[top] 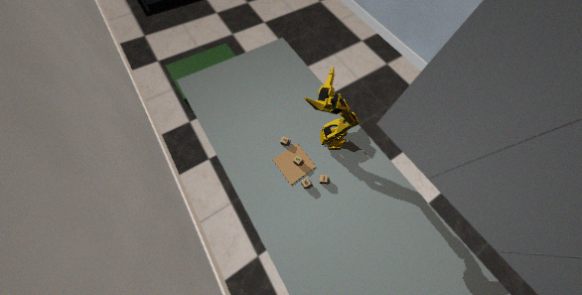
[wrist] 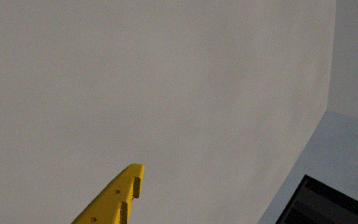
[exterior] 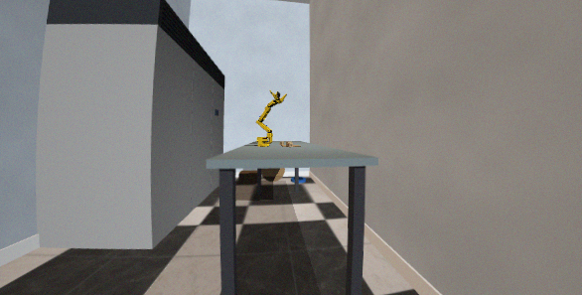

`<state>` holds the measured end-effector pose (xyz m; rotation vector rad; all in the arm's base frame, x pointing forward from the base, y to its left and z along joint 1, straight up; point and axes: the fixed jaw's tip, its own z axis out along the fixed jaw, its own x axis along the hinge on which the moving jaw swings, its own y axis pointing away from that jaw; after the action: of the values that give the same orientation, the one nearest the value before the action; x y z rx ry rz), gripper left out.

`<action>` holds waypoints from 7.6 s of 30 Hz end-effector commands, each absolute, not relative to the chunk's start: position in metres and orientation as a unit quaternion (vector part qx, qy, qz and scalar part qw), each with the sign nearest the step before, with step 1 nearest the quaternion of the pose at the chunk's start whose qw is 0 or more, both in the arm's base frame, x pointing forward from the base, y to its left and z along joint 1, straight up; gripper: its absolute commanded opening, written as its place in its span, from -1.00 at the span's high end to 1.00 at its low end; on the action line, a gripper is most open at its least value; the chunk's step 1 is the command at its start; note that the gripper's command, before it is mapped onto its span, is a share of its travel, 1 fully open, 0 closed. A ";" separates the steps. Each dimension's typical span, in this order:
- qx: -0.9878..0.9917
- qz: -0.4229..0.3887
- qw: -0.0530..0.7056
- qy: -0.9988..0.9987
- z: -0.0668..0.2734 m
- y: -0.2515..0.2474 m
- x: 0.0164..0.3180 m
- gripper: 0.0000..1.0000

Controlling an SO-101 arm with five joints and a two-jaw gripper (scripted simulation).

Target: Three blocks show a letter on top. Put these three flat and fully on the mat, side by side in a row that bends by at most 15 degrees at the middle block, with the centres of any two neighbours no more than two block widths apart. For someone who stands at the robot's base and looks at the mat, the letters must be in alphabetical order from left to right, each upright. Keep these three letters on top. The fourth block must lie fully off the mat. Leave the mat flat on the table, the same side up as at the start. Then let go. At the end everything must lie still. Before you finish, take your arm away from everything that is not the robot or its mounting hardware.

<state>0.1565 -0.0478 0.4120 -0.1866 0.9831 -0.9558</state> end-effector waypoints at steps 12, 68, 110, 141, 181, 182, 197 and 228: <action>-0.086 -0.408 0.769 0.484 0.403 -0.046 0.163 -1.00; -0.086 -0.256 0.677 0.684 0.316 -0.041 0.200 -1.00; -0.073 -0.166 0.581 0.794 0.257 -0.031 0.203 -1.00; -0.055 -0.100 0.478 0.871 0.209 -0.021 0.193 -1.00; -0.031 -0.048 0.355 0.933 0.166 -0.010 0.171 -1.00; -0.030 -0.047 0.351 0.935 0.165 -0.009 0.170 -1.00; -0.018 -0.029 0.294 0.955 0.149 -0.005 0.157 -1.00; -0.083 0.009 0.185 0.979 0.130 0.028 0.149 -0.73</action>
<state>0.1397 0.0192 0.1170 -0.1821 2.8092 0.0067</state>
